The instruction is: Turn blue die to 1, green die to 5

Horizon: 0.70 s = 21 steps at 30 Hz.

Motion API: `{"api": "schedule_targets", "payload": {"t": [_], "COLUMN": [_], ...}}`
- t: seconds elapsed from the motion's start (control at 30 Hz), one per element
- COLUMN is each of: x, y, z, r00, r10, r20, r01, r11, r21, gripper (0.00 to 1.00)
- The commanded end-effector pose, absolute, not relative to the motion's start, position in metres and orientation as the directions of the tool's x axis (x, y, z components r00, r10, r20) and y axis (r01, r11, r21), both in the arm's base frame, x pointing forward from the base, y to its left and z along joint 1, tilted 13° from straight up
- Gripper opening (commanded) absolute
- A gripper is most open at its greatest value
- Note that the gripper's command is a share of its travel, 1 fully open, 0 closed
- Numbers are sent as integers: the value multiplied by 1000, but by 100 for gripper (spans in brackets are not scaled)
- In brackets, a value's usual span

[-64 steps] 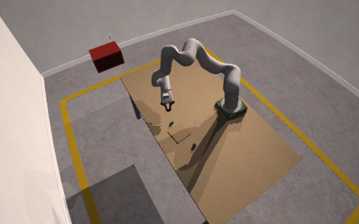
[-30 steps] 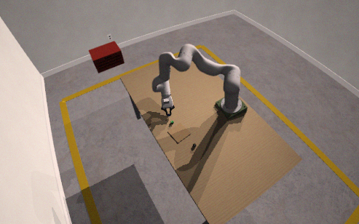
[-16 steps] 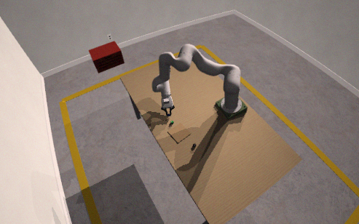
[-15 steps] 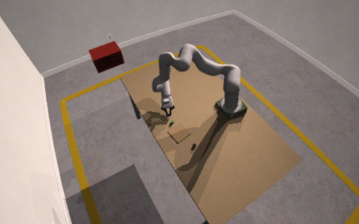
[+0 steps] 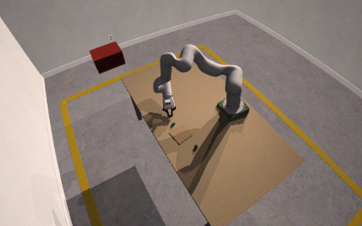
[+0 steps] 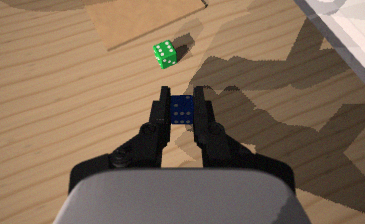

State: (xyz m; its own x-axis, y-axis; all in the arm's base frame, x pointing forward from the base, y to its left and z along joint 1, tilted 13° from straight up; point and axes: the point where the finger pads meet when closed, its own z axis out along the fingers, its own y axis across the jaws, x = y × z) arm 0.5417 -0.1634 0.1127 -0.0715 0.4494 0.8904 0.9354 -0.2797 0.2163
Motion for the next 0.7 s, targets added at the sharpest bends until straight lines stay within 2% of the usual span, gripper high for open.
{"api": "schedule_targets", "payload": {"t": [0.0, 0.67], "x": [542, 544], "y": [-164, -164], "z": [113, 104], "r00": [-73, -73], "r10": [450, 450], "r20": [890, 890], "r01": [935, 935], "r11": [-280, -280], "r21": [218, 218], "gripper": [15, 15]}}
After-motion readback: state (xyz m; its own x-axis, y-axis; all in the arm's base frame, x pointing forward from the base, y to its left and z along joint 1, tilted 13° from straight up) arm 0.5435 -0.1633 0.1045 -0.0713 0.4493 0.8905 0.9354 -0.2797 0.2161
